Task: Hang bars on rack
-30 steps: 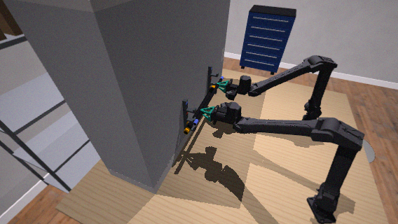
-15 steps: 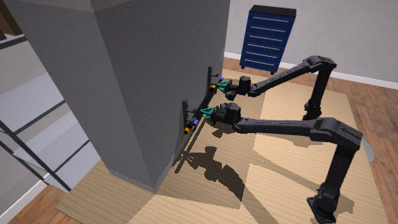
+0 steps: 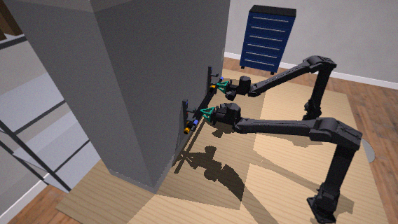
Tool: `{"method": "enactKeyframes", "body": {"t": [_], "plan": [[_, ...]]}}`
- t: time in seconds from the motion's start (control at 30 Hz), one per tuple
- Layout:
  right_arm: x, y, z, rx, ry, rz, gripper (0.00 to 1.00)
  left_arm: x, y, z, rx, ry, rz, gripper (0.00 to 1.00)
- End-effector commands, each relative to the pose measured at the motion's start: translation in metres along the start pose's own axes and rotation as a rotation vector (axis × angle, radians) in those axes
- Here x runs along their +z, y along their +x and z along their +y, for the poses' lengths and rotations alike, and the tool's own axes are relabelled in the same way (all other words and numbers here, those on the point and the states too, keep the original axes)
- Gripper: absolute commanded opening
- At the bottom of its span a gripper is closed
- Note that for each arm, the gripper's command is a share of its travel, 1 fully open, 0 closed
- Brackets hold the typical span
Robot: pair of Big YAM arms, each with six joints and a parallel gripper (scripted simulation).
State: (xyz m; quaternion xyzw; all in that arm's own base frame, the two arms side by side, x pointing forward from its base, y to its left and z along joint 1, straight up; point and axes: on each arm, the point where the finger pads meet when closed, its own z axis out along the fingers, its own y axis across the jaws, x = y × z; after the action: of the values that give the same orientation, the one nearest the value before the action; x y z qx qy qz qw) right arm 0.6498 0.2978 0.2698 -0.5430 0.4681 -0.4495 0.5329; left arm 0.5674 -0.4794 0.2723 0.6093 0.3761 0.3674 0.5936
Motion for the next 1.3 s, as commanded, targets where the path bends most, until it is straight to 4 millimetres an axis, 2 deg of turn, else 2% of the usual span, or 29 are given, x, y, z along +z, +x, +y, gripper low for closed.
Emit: {"method": "enactKeyframes", "body": {"t": [0.0,1.27], "plan": [[0.0046,0.003,-0.0293,0.027,0.066,0.001,0.0,-0.0022,0.0038,0.0423,-0.046,-0.095,0.007,0.0],[0.0042,0.0081,-0.0339,0.027,0.066,0.001,0.0,-0.0026,0.0008,0.0413,-0.046,-0.095,0.007,0.0]]}}
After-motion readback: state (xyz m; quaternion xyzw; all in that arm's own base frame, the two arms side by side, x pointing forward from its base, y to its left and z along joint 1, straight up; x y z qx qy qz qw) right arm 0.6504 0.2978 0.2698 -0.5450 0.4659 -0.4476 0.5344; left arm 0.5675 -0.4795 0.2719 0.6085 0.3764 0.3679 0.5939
